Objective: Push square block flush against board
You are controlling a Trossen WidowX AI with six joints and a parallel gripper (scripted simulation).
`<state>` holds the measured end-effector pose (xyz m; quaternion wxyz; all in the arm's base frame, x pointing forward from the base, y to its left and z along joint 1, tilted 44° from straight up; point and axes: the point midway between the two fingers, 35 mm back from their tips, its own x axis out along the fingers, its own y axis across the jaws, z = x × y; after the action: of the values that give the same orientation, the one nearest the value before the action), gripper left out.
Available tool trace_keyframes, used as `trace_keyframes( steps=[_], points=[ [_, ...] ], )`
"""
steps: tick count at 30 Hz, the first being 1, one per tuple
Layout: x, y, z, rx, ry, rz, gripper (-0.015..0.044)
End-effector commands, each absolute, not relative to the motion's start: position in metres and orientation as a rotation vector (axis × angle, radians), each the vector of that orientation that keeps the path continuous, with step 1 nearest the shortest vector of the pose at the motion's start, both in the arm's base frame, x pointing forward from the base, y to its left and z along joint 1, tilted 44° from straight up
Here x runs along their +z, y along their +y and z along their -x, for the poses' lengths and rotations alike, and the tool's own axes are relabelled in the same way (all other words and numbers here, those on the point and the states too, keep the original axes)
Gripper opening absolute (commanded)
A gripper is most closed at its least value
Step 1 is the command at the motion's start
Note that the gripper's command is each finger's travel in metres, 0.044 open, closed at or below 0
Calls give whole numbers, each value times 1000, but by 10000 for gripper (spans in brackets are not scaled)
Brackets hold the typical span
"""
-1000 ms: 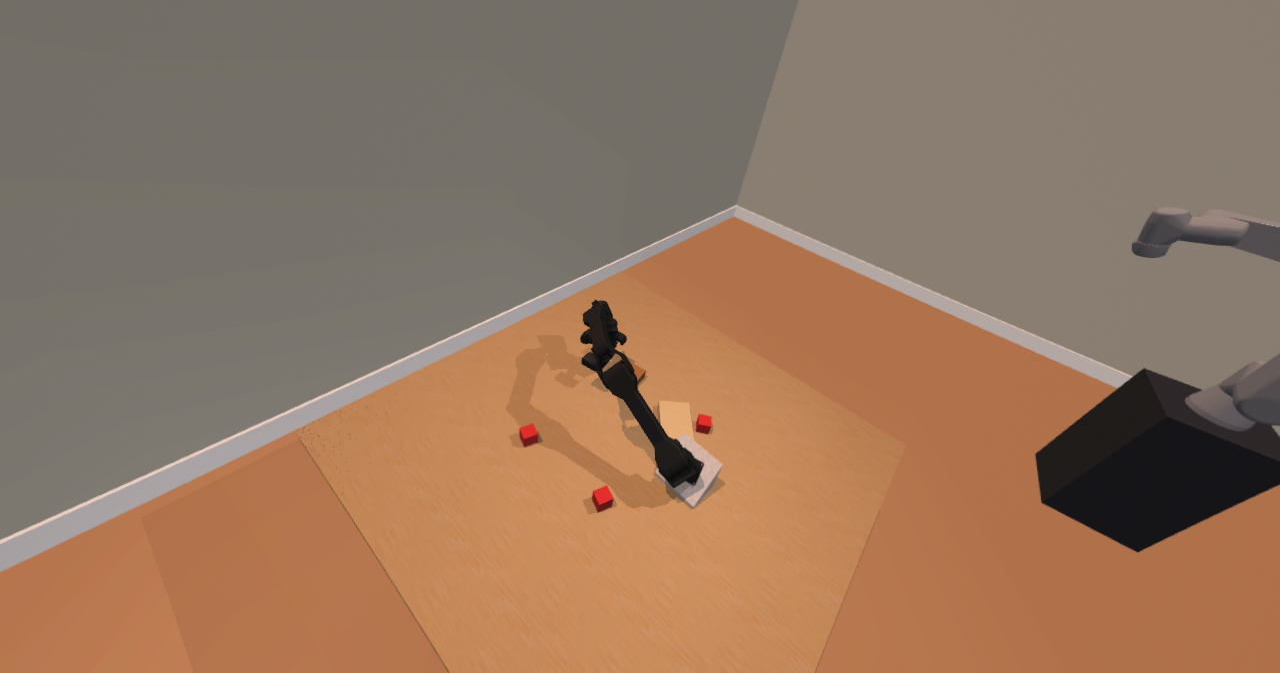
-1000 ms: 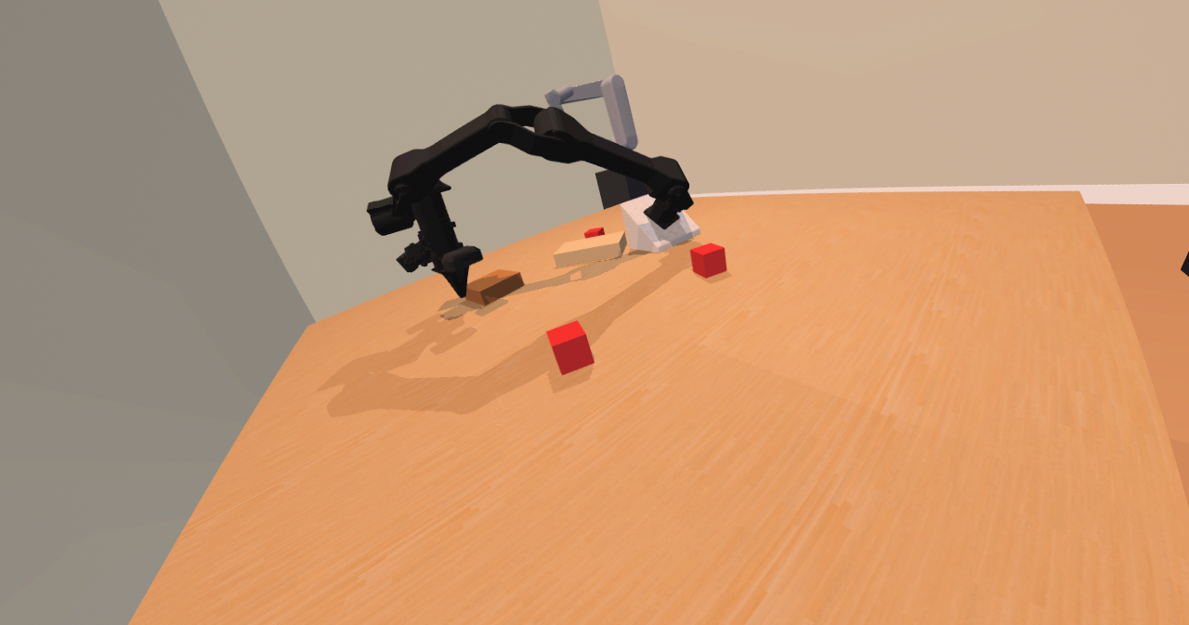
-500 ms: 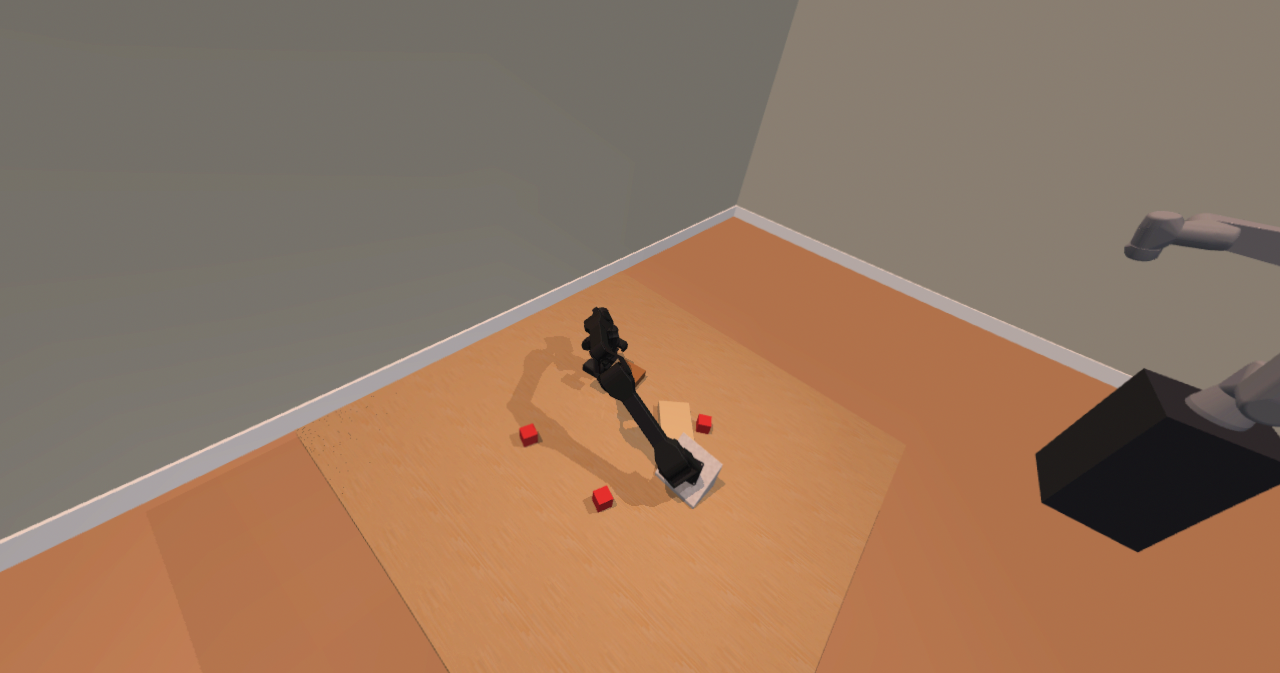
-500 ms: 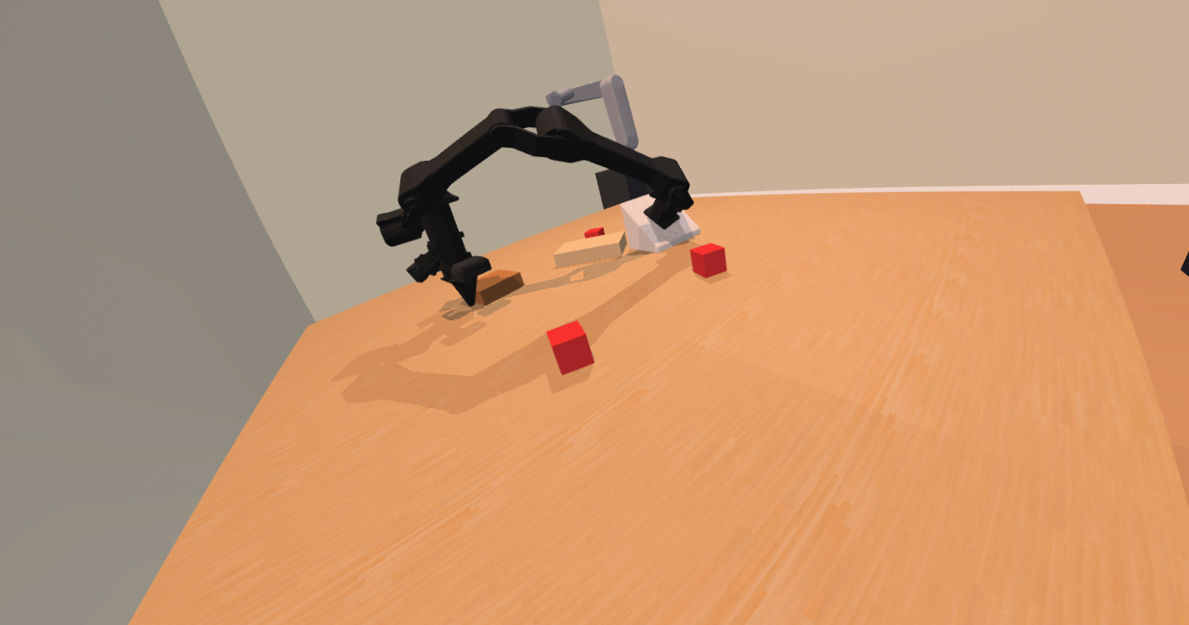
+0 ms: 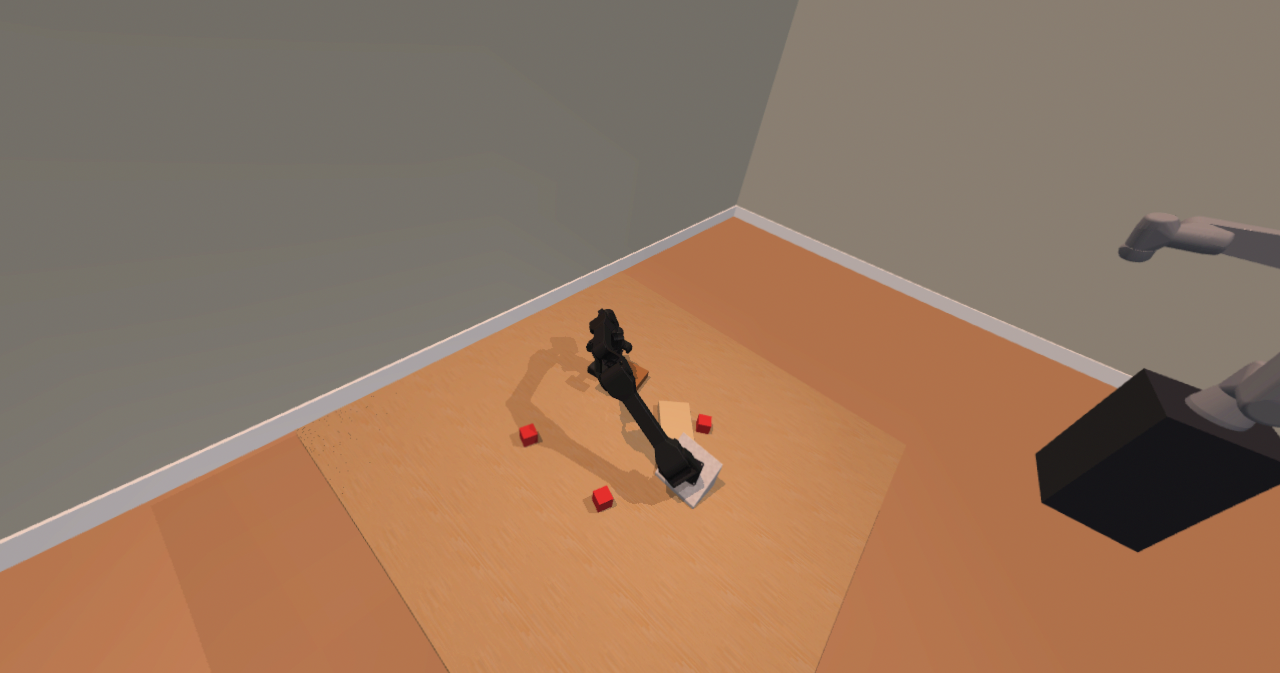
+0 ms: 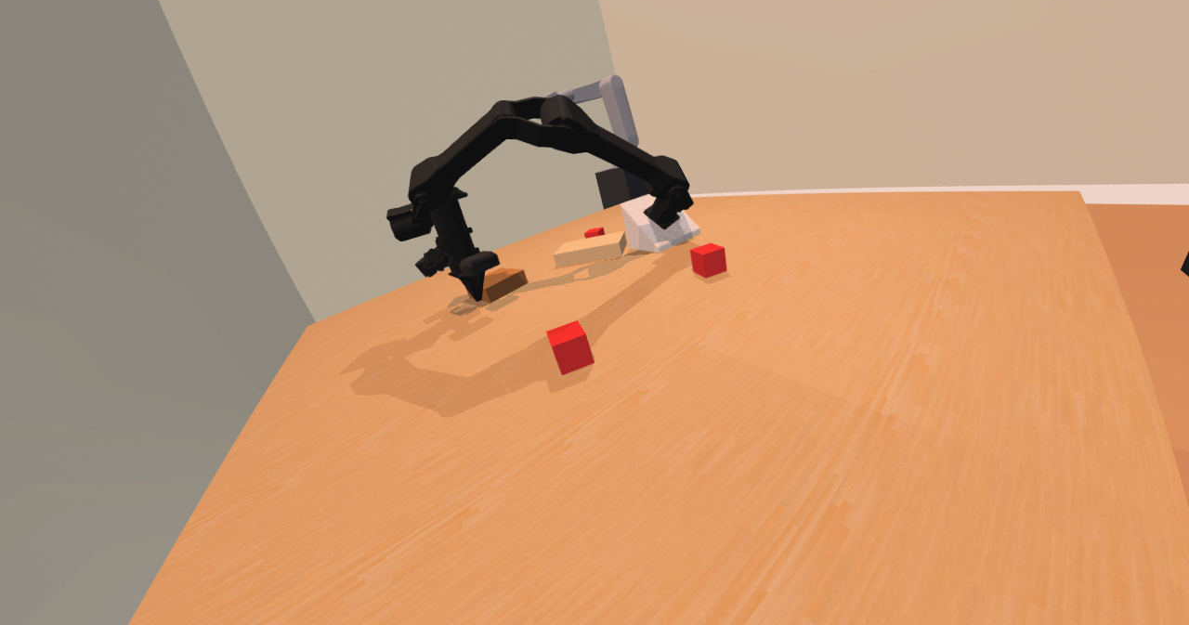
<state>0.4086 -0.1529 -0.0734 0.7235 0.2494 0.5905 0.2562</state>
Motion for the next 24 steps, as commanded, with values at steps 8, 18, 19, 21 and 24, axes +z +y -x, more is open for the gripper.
trace_keyframes(
  steps=[8, 18, 19, 21, 24],
  points=[
    [-80, -151, -390, 569, 1315, -549, 0],
    [-84, -152, -375, 568, 1316, -549, 0],
    [-84, -152, -373, 568, 1316, -549, 0],
    [-85, -153, -370, 568, 1316, -549, 0],
    [-87, -153, -366, 568, 1316, -549, 0]
  ],
)
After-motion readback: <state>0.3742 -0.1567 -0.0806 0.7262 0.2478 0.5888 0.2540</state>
